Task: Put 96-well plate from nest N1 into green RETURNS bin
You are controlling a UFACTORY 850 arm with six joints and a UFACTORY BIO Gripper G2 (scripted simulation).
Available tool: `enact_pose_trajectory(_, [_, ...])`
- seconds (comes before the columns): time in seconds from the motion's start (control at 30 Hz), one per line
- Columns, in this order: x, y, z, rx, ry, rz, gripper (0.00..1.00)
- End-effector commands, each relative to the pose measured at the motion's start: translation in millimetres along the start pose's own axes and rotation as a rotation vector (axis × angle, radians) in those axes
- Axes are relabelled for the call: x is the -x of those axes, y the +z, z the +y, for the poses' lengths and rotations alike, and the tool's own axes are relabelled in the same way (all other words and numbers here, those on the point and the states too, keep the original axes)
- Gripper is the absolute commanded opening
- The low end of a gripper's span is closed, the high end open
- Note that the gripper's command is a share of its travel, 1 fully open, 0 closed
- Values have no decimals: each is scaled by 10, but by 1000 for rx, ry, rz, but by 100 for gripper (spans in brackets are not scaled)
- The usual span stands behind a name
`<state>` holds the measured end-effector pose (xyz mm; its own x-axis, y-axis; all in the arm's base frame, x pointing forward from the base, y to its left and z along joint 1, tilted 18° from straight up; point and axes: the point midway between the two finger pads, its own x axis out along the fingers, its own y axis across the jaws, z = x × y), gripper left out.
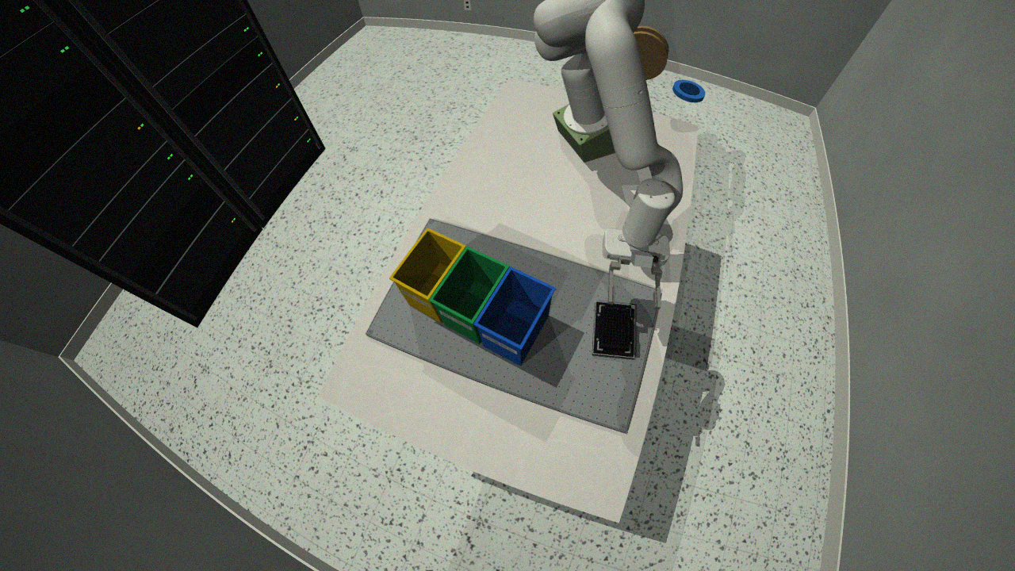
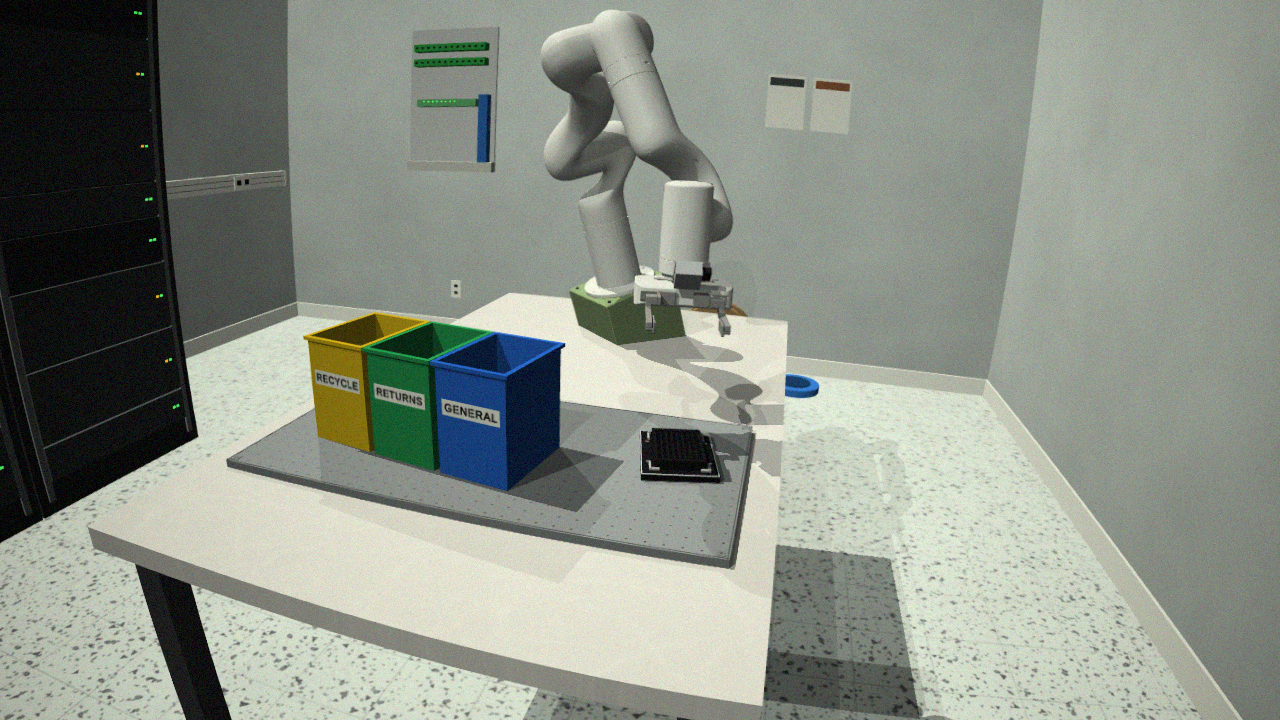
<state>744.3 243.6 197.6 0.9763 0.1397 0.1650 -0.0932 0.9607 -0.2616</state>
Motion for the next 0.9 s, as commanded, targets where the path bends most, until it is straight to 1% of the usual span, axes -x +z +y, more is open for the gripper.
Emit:
enact_pose_trajectory(0.0, [-8, -20, 2, -1, 0, -2, 37])
enact_pose_trajectory(0.07, [-8, -20, 2, -1, 0, -2, 37])
enact_pose_trajectory(0.57, [-8, -271, 2, -1, 0, -2, 37])
enact_pose_trajectory(0.63, [-8, -271, 2, -1, 0, -2, 37])
enact_pose_trajectory(0.87, [-8, -388, 2, -1, 0, -2, 37])
